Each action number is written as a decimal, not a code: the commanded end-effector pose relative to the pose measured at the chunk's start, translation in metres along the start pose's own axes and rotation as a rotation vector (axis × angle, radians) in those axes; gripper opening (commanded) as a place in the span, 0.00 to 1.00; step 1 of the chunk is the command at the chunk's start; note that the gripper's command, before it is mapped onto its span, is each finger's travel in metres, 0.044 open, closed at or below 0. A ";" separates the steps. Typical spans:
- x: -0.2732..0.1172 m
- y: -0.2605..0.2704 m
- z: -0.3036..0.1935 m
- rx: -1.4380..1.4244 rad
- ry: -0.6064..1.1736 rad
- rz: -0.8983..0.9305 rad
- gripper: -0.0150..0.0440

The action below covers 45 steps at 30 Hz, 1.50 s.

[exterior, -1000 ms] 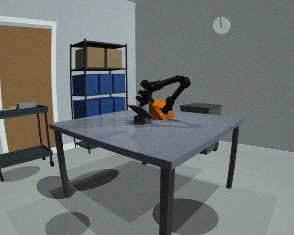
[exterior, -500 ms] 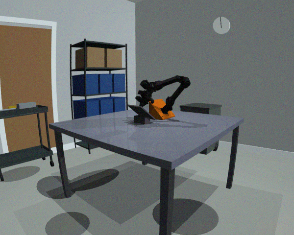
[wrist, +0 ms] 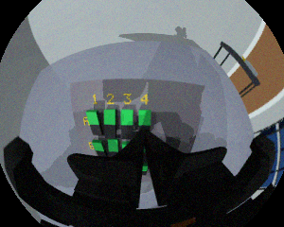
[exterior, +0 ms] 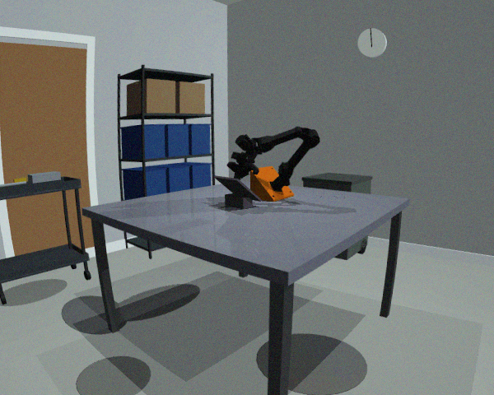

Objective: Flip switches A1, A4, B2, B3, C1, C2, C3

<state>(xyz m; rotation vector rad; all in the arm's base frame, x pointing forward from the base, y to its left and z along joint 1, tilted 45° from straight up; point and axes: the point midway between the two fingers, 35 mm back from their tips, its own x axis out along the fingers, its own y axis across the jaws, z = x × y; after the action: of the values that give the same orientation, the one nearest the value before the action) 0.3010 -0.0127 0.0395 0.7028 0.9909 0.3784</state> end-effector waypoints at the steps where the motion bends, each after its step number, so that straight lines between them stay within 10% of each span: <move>1: 0.001 -0.001 0.000 0.006 0.001 -0.003 0.25; 15: 0.000 0.000 0.000 -0.001 0.001 -0.001 0.25; 22: -0.062 -0.001 0.002 0.008 0.029 -0.006 0.25; 45: -0.034 0.039 -0.039 0.009 0.009 -0.005 0.25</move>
<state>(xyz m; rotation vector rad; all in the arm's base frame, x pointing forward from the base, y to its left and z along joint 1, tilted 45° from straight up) 0.2471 -0.0041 0.0857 0.6989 1.0057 0.3760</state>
